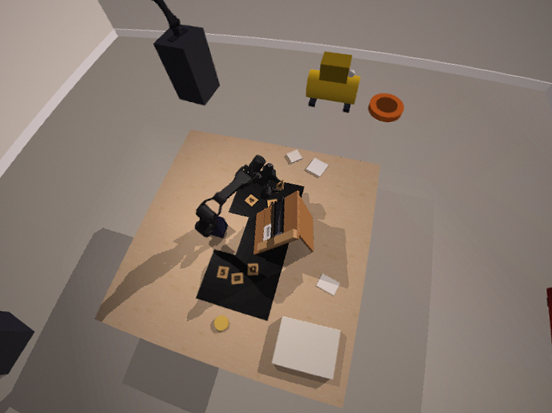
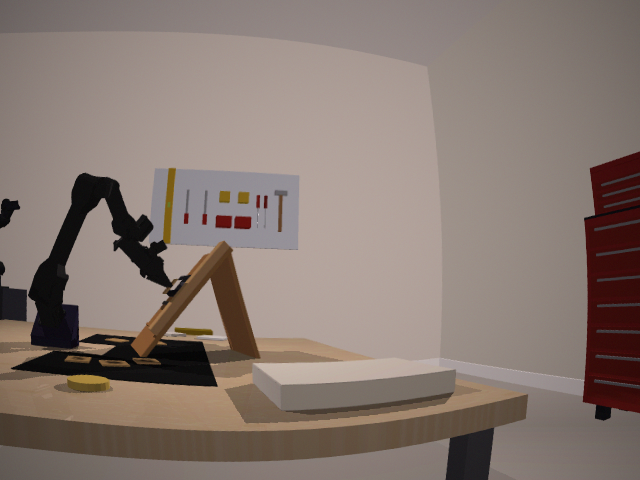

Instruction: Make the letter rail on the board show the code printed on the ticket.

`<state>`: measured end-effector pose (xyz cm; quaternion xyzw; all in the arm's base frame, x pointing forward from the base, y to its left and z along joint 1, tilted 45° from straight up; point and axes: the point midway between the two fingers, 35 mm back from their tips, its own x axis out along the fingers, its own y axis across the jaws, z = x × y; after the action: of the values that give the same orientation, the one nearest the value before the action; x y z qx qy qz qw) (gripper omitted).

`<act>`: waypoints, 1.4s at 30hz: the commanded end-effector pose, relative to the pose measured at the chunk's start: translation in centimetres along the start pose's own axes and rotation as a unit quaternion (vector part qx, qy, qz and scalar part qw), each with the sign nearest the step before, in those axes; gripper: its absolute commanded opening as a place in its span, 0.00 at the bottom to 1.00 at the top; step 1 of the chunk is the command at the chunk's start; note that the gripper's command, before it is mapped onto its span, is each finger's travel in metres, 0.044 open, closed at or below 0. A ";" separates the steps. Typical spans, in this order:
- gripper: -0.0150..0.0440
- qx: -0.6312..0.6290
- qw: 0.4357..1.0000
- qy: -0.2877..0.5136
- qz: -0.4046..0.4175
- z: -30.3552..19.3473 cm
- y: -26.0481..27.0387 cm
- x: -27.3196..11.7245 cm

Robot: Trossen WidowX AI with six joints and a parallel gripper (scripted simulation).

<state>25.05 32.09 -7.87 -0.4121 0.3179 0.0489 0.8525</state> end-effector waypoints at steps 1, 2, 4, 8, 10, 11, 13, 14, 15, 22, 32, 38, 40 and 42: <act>0.25 -0.003 1.000 0.001 0.001 -0.2 -0.2 0.0; 0.25 -0.003 1.000 0.001 0.001 -0.2 -0.2 0.0; 0.25 -0.003 1.000 0.001 0.001 -0.2 -0.3 0.0; 0.25 -0.003 1.000 0.001 0.001 -0.2 -0.5 0.0; 0.25 -0.003 1.000 0.001 0.001 -0.2 -0.6 0.0; 0.25 -0.003 1.000 0.001 0.001 -0.2 -0.7 0.0; 0.25 -0.003 1.000 0.001 0.001 -0.2 -0.8 0.0; 0.25 -0.003 1.000 0.001 0.001 -0.2 -0.8 0.0; 0.25 -0.003 1.000 0.001 0.001 -0.2 -0.9 0.0; 0.25 -0.003 1.000 0.001 0.000 -0.2 -1.2 0.1; 0.25 -0.003 1.000 0.001 0.000 -0.2 -1.7 0.1; 0.25 -0.003 1.000 0.001 0.000 -0.2 -2.0 0.1; 0.25 -0.003 1.000 0.001 0.000 -0.2 -2.1 0.1; 0.25 -0.003 1.000 0.001 0.000 -0.2 -2.2 0.1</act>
<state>25.81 30.66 -6.44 -0.4134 0.3168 0.0474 0.8523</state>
